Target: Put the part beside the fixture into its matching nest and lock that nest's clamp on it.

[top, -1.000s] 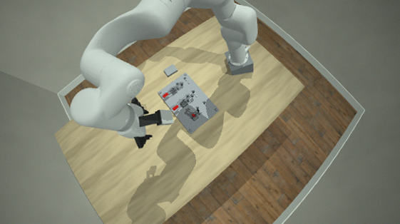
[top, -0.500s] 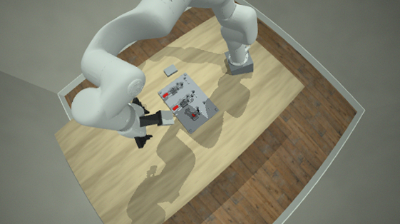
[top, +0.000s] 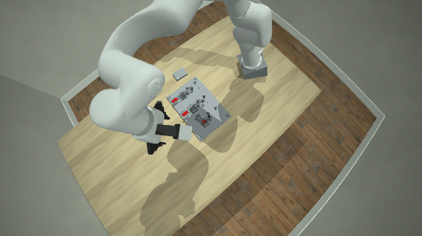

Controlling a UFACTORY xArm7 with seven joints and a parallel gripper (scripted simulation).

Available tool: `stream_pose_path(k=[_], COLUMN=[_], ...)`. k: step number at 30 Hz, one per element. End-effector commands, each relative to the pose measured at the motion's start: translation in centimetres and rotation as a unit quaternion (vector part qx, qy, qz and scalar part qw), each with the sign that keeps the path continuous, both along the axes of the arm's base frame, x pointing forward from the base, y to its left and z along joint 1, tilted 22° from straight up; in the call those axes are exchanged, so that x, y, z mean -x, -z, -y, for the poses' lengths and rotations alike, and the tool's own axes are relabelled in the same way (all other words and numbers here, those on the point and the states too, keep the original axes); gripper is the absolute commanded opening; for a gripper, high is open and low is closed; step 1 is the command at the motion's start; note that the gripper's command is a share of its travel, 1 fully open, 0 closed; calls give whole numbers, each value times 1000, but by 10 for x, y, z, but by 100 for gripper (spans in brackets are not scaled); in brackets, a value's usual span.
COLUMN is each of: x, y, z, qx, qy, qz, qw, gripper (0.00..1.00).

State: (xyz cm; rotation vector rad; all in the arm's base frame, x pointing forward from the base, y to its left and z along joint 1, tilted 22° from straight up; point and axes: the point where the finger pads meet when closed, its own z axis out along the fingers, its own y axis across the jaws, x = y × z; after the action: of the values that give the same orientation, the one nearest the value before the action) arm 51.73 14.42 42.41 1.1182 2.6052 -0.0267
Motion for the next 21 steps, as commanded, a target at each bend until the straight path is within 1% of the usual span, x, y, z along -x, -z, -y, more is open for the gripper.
stream_pose_path(k=[1, 2, 3, 4, 6, 7, 9, 10, 11, 12, 14, 15, 16, 18, 19, 20, 21], x=[10, 14, 14, 18, 19, 24, 24, 30, 30, 34, 35, 40, 41, 47, 47, 51, 53], y=[5, 9, 9, 12, 13, 17, 17, 22, 22, 26, 27, 31, 32, 37, 37, 41, 43], z=[-6, -8, -8, -10, -10, -13, -13, -15, -15, -17, -17, -19, -19, -21, -21, -22, -23], qx=[-24, -34, -34, -42, -44, -54, -54, -65, -65, -74, -76, -86, -87, -97, -98, -105, -109], qy=[62, 89, 89, 112, 117, 146, 146, 176, 176, 203, 207, 236, 239, 270, 272, 294, 305], qz=[20, 24, 24, 27, 28, 32, 32, 36, 36, 39, 40, 44, 44, 48, 48, 51, 52], qw=[998, 995, 995, 992, 992, 987, 987, 982, 982, 976, 974, 967, 966, 957, 956, 949, 945], gripper=[100, 100, 100, 100, 100, 100, 100, 100, 100, 100, 100, 100, 100, 100, 100, 100, 100])
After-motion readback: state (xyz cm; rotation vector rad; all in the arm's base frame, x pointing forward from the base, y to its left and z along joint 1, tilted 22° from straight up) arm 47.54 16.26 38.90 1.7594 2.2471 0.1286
